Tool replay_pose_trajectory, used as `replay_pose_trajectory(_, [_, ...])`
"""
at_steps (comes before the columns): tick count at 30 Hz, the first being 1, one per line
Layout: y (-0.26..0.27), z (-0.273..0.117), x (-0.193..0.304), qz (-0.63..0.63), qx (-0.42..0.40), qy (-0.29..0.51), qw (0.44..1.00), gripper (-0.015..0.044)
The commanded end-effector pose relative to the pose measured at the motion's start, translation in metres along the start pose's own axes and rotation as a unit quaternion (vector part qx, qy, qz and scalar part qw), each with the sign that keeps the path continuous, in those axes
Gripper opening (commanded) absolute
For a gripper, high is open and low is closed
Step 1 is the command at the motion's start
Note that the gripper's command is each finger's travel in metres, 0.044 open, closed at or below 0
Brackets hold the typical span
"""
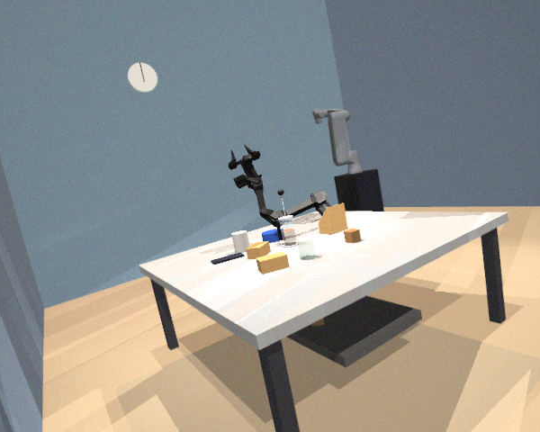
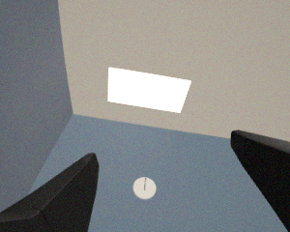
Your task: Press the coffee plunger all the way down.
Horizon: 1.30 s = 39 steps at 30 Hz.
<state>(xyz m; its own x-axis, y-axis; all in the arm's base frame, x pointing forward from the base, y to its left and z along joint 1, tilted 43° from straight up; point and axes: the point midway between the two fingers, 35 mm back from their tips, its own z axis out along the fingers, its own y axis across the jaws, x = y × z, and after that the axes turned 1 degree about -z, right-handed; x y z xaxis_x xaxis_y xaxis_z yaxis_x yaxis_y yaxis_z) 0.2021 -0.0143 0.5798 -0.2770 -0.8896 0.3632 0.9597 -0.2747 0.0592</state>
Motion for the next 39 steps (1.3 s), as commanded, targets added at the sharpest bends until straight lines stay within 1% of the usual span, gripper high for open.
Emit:
replay_pose_trajectory(1, [-0.003,0.001,0.001,-0.004,0.004,-0.001,1.0,0.0426])
replay_pose_trajectory(2, [-0.009,0.002,0.002,-0.012,0.011,-0.005,1.0,0.044])
replay_pose_trajectory(5, [-0.039,0.007,0.005,-0.055,0.047,-0.021,0.997,0.044])
replay_pose_trajectory(11, [-0.133,0.015,-0.007,-0.2,0.163,-0.084,0.963,0.044])
replay_pose_trajectory(15, [-0.193,0.011,-0.035,-0.305,0.242,-0.14,0.91,0.044])
replay_pose_trajectory(18, [-0.215,0.008,-0.051,-0.362,0.27,-0.165,0.877,0.044])
replay_pose_trajectory(20, [-0.235,0.002,-0.071,-0.405,0.302,-0.193,0.841,0.044])
replay_pose_trajectory(25, [-0.275,-0.027,-0.142,-0.521,0.396,-0.281,0.701,0.044])
replay_pose_trajectory(28, [-0.283,-0.05,-0.185,-0.575,0.443,-0.333,0.602,0.044])
replay_pose_trajectory(31, [-0.279,-0.08,-0.226,-0.61,0.486,-0.384,0.494,0.044])
replay_pose_trajectory(34, [-0.265,-0.112,-0.263,-0.634,0.531,-0.431,0.362,0.044])
replay_pose_trajectory(39, [-0.221,-0.17,-0.307,-0.627,0.598,-0.486,0.109,0.044])
